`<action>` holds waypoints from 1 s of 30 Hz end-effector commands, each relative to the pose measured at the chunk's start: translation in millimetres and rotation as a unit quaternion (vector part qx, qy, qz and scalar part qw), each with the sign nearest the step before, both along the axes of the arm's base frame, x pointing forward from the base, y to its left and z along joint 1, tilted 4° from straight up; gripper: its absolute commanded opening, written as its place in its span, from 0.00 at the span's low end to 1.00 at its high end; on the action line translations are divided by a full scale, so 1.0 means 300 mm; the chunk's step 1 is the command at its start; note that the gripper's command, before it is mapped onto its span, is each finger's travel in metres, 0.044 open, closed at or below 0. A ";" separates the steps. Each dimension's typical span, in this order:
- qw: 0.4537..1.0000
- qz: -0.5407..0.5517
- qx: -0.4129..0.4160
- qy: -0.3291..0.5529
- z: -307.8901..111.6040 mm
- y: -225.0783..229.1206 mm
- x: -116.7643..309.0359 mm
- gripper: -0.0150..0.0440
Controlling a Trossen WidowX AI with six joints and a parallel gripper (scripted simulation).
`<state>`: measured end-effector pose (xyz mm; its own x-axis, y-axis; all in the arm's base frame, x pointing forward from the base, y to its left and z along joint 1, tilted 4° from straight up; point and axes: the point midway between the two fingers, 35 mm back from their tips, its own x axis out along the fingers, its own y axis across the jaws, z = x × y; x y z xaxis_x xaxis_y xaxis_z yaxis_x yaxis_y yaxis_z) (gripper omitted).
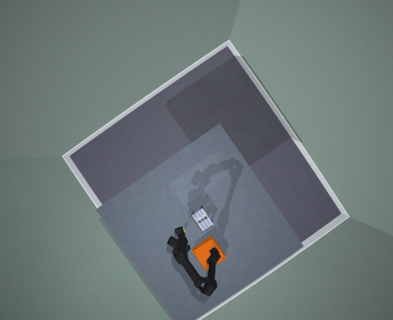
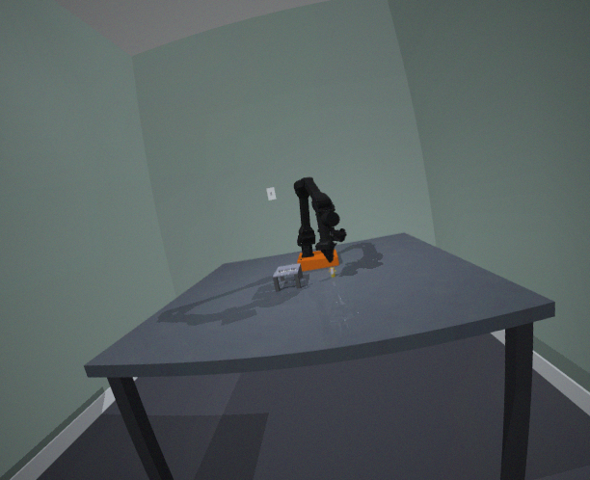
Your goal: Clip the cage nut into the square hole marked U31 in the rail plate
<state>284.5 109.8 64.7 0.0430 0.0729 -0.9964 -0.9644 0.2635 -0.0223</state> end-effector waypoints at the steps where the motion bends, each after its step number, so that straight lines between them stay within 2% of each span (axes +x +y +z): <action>1: 1.000 0.000 0.000 0.009 -0.045 0.002 -0.009 0.46; 30: 1.000 0.000 0.000 0.009 -0.125 0.008 -0.007 0.46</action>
